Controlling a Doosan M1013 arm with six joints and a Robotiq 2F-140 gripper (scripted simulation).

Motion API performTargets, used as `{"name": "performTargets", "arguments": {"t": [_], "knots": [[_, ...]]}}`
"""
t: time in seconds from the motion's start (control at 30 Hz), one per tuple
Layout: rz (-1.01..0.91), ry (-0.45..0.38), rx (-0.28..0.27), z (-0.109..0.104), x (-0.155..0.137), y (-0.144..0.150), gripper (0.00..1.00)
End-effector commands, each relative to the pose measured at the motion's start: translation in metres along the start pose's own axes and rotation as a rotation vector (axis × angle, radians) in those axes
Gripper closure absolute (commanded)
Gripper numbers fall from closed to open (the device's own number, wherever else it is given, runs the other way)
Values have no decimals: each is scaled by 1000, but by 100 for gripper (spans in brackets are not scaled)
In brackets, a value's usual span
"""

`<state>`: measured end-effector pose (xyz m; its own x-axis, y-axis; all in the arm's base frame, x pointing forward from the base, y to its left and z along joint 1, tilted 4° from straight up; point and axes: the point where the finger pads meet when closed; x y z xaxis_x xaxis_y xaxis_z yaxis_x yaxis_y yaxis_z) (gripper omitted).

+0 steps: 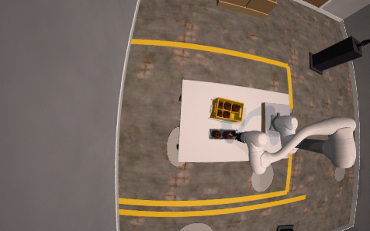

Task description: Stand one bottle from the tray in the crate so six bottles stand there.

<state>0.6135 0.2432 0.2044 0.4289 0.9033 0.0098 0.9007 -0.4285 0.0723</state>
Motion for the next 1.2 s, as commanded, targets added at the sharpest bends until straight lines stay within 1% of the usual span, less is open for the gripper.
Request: {"name": "performTargets", "arguments": {"t": [0.0, 0.4, 0.9, 1.17], "knots": [[0, 0, 0, -1, 0, 0, 100], [0, 0, 0, -9, 0, 0, 100], [0, 0, 0, -27, 0, 0, 100], [0, 0, 0, -33, 0, 0, 100]]}}
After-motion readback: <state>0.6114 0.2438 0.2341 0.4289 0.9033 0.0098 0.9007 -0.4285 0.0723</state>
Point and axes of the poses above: the point where the finger pads meet when closed, its own z axis out along the fingers, its own y axis across the jaws, x = y × z, and after that the axes turned 10 degrees about -z, right-handed
